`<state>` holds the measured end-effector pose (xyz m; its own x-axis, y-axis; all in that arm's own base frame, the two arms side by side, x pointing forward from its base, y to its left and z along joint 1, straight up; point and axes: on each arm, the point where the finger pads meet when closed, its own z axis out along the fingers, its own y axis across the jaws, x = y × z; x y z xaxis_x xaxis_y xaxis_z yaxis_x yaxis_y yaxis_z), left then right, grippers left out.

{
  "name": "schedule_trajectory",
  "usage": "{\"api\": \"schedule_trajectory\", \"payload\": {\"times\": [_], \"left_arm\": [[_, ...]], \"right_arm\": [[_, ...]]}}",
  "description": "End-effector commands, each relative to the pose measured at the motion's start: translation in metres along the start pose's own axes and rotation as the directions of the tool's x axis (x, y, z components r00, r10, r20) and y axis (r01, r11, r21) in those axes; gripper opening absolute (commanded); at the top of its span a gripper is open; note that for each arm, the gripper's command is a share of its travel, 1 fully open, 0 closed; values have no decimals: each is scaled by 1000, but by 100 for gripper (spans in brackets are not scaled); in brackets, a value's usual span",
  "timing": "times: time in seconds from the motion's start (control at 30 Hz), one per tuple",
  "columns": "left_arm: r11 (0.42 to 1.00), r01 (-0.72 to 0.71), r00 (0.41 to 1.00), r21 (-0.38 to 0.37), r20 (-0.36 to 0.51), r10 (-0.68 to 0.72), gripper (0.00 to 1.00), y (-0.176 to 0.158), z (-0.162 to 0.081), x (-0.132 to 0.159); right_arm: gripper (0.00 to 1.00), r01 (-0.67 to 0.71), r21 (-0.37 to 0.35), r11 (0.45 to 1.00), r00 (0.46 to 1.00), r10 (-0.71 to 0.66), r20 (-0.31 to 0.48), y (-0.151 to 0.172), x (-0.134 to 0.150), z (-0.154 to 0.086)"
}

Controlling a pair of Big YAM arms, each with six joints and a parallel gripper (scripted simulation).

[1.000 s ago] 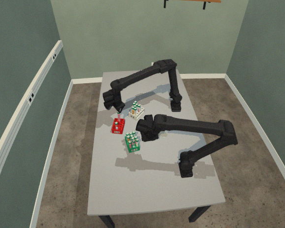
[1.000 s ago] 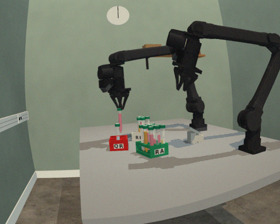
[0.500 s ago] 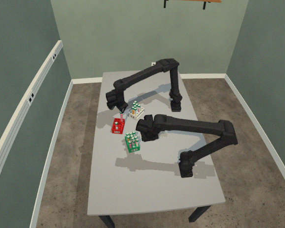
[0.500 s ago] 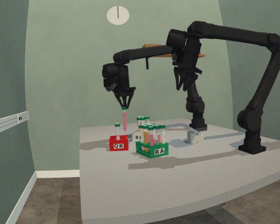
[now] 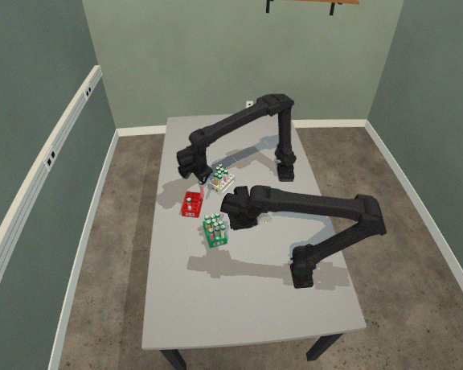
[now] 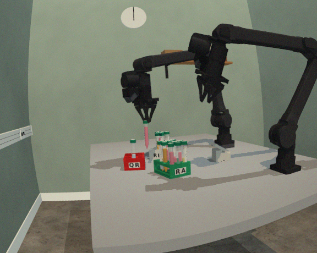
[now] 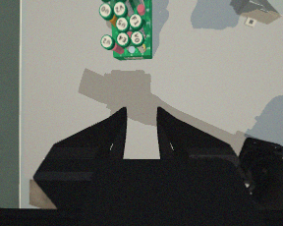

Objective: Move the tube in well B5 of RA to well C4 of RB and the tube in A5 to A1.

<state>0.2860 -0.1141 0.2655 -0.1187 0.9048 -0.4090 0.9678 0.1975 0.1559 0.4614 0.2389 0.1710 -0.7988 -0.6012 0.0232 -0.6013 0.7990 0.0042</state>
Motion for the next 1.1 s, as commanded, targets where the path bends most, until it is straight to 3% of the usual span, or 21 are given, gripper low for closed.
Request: {"api": "schedule_trajectory", "payload": {"times": [0.0, 0.43, 0.47, 0.5, 0.63, 0.73, 1.07], "left_arm": [[999, -12, 1000, -32, 14, 12, 30, 9, -12, -9], [999, -12, 1000, -32, 14, 12, 30, 9, -12, -9], [999, -12, 1000, -32, 14, 12, 30, 9, -12, -9], [999, -12, 1000, -32, 14, 12, 30, 9, -12, -9], [999, -12, 1000, -32, 14, 12, 30, 9, -12, -9], [999, -12, 1000, -32, 14, 12, 30, 9, -12, -9], [999, -12, 1000, -32, 14, 12, 30, 9, -12, -9]], "right_arm": [[0, 0, 10, 1000, 998, -1, 64, 12, -2, -24], [0, 1, 9, 1000, 998, -1, 63, 36, 16, -17], [0, 0, 11, 1000, 996, -1, 90, 35, 7, -28], [0, -33, 10, 999, 992, 32, 121, 35, -1, -40], [0, -177, -3, 984, 980, 177, 97, 29, 6, -30], [0, -210, -5, 978, 973, 209, 94, 29, 7, -28], [0, -487, -24, 873, 870, 488, 68, 29, 14, -18]]}}
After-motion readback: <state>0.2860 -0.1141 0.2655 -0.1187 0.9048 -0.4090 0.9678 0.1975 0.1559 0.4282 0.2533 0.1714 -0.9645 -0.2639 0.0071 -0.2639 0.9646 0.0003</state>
